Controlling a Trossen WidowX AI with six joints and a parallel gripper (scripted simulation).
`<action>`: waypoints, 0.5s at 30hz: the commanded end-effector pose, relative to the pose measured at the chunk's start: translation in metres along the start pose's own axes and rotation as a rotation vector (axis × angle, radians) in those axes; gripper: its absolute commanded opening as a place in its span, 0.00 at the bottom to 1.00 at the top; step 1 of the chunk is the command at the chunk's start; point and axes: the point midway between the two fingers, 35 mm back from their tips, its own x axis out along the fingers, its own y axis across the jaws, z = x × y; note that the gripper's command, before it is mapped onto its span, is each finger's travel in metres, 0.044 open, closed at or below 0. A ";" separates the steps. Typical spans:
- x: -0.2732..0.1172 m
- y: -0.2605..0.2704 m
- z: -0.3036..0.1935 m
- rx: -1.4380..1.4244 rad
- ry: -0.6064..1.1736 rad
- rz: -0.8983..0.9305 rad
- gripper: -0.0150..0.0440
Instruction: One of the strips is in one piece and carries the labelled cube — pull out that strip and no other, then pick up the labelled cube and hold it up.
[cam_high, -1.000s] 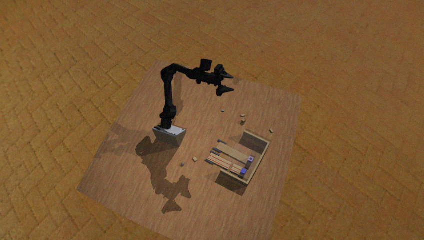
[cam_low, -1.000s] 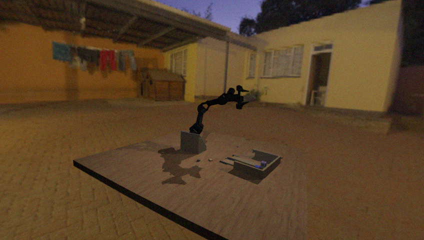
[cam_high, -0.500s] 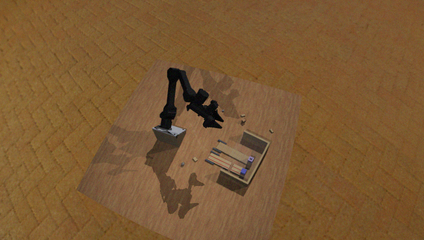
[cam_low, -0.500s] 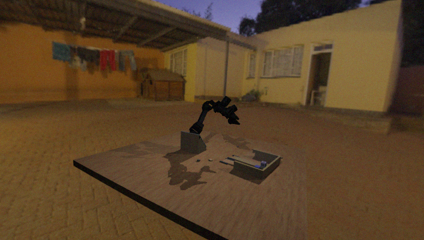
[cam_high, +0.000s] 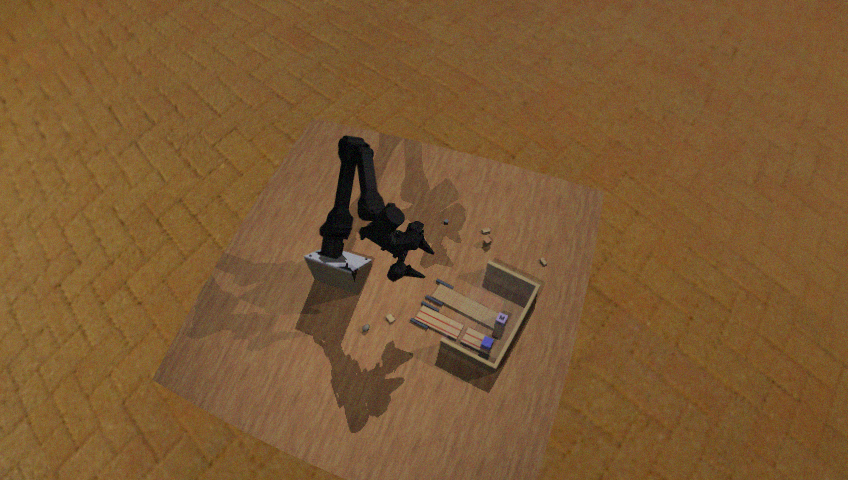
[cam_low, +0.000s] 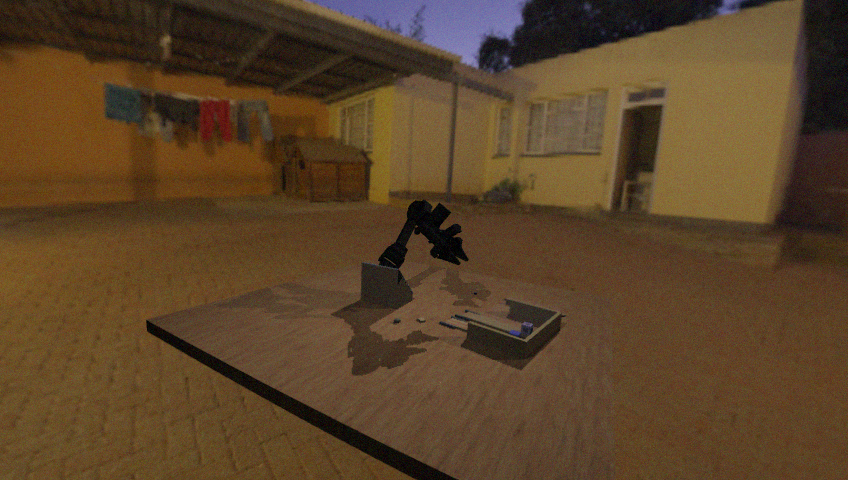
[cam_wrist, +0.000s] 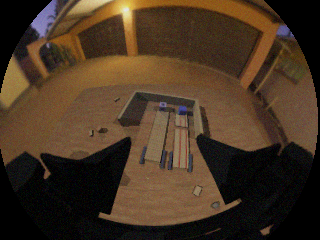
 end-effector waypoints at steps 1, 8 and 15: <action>0.000 -0.001 -0.003 0.019 0.004 0.005 0.93; 0.035 -0.004 -0.005 0.079 0.198 -0.017 0.67; 0.080 0.001 -0.023 0.148 0.529 -0.052 0.35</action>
